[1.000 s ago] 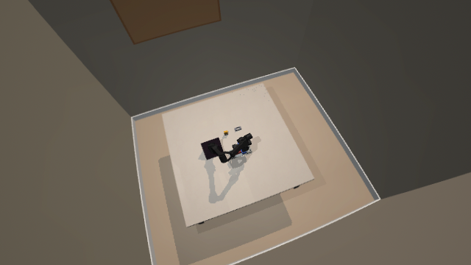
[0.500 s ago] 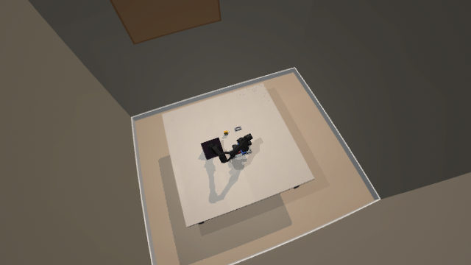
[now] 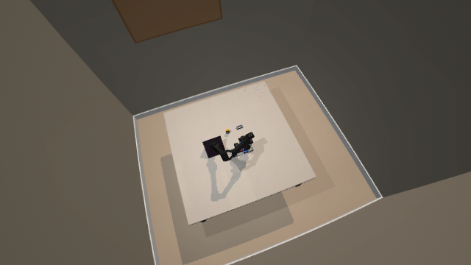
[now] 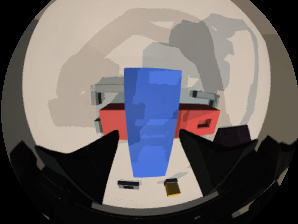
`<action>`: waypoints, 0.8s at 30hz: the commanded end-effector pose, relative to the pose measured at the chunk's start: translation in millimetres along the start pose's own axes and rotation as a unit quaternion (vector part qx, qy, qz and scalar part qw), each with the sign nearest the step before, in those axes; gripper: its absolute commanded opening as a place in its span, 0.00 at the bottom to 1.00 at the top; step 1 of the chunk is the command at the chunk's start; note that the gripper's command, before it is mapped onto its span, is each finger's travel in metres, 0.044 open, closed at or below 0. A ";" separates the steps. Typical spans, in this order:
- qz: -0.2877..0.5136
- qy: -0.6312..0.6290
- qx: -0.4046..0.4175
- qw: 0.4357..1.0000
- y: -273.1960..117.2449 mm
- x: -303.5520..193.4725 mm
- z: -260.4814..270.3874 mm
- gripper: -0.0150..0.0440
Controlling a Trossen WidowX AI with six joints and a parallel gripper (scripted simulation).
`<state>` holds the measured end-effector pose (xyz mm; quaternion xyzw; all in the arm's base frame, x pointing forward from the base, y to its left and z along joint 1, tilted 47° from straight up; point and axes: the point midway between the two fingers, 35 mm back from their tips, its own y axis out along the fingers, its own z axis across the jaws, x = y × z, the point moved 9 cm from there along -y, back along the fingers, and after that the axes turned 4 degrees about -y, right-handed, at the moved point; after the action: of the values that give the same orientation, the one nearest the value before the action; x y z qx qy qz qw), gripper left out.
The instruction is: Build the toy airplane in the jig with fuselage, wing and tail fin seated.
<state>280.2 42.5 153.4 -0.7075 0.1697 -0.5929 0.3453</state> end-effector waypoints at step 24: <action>-0.001 -0.116 0.000 0.993 -85.6 -2.4 3.2 1.00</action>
<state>267.9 103.6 208.9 -0.7357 0.1513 -0.5586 0.3519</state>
